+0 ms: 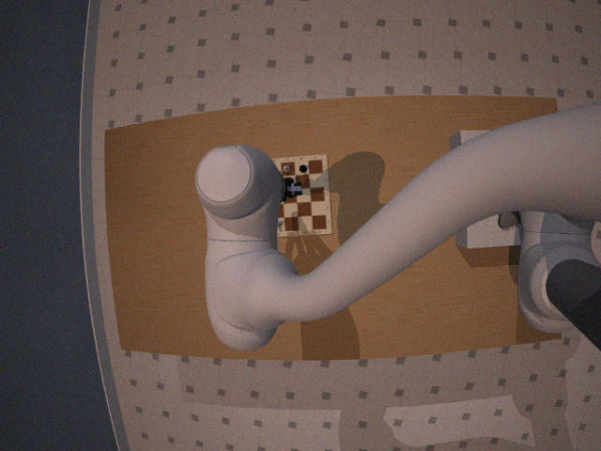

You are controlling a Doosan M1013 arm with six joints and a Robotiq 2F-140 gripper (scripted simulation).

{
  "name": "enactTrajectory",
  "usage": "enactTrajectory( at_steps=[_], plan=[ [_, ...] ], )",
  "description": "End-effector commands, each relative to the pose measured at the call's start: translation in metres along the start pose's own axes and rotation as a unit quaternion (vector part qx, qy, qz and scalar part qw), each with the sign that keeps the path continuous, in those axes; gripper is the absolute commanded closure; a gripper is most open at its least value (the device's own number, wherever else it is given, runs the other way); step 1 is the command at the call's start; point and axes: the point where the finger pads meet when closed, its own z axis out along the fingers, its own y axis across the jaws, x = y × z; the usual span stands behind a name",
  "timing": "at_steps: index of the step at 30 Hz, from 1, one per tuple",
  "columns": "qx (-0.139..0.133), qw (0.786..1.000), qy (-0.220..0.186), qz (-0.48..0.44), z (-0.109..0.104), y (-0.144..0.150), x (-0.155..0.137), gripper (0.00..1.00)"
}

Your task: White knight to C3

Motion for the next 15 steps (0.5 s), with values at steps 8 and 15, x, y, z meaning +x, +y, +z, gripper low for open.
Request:
enactTrajectory(
  at_steps=[8, 15],
  plan=[
    [0.0, 1.0, 0.0, 0.0, 0.034, 0.0, 0.0, 1.0],
    [0.0, 1.0, 0.0, 0.0, 0.066, 0.0, 0.0, 1.0]
  ],
)
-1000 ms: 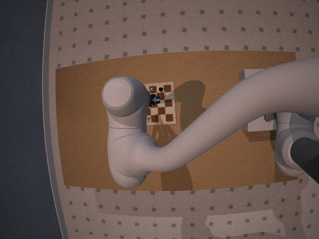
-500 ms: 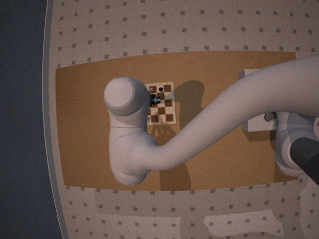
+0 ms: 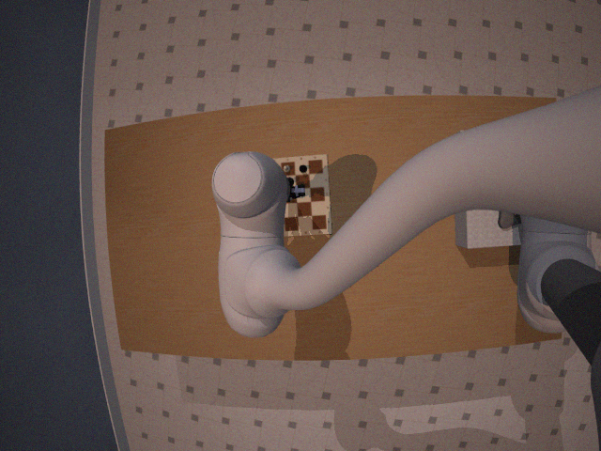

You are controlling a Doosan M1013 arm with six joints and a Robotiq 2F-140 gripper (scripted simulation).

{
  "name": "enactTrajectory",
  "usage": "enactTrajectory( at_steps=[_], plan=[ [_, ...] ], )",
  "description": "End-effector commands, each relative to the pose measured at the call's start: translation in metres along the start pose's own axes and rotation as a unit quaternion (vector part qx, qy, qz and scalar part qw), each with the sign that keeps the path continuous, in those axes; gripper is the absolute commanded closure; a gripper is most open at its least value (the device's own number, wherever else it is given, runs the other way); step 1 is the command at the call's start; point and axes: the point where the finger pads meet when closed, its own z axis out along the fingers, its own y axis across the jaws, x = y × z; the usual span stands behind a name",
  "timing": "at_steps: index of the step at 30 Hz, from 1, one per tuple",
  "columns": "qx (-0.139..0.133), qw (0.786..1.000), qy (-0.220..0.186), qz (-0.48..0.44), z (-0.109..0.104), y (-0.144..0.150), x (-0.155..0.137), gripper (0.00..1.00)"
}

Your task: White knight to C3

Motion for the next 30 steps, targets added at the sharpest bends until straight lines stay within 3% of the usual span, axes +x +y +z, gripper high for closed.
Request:
enactTrajectory(
  at_steps=[1, 11, 30],
  plan=[
    [0.0, 1.0, 0.0, 0.0, 0.012, 0.0, 0.0, 1.0],
    [0.0, 1.0, 0.0, 0.0, 0.027, 0.0, 0.0, 1.0],
    [0.0, 1.0, 0.0, 0.0, 0.027, 0.0, 0.0, 1.0]
  ],
)
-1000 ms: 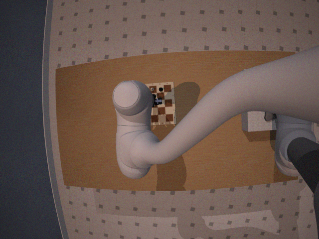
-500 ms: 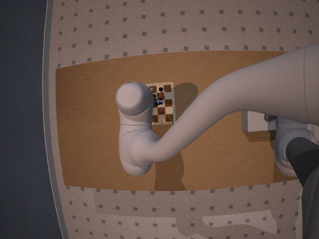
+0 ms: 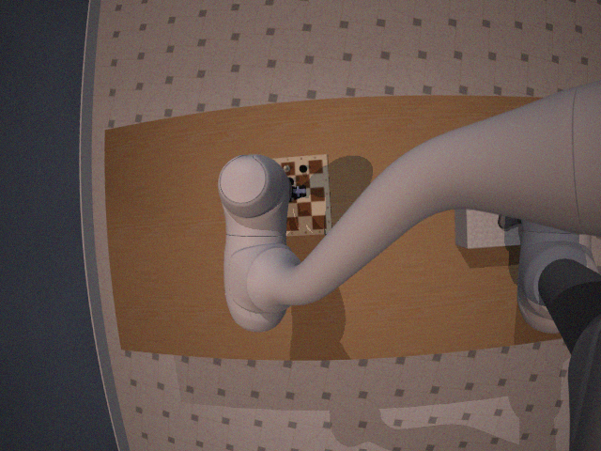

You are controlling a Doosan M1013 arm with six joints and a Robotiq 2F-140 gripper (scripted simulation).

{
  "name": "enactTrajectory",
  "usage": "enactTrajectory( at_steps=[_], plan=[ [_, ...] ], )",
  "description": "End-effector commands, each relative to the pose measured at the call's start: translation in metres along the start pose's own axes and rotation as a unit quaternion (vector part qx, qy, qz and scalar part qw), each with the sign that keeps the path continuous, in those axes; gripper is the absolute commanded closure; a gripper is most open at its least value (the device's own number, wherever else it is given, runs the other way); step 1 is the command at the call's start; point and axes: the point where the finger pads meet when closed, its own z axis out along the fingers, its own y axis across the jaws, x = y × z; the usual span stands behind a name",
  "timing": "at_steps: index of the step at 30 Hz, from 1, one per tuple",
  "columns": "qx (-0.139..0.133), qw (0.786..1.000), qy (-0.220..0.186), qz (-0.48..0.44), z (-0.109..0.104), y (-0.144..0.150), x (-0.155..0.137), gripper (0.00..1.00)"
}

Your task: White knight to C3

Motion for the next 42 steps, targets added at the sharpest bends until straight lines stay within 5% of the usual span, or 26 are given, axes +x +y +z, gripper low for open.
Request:
enactTrajectory(
  at_steps=[1, 42],
  plan=[
    [0.0, 1.0, 0.0, 0.0, -0.0001, 0.0, 0.0001, 1.0],
    [0.0, 1.0, 0.0, 0.0, 0.0037, 0.0, 0.0001, 1.0]
  ],
)
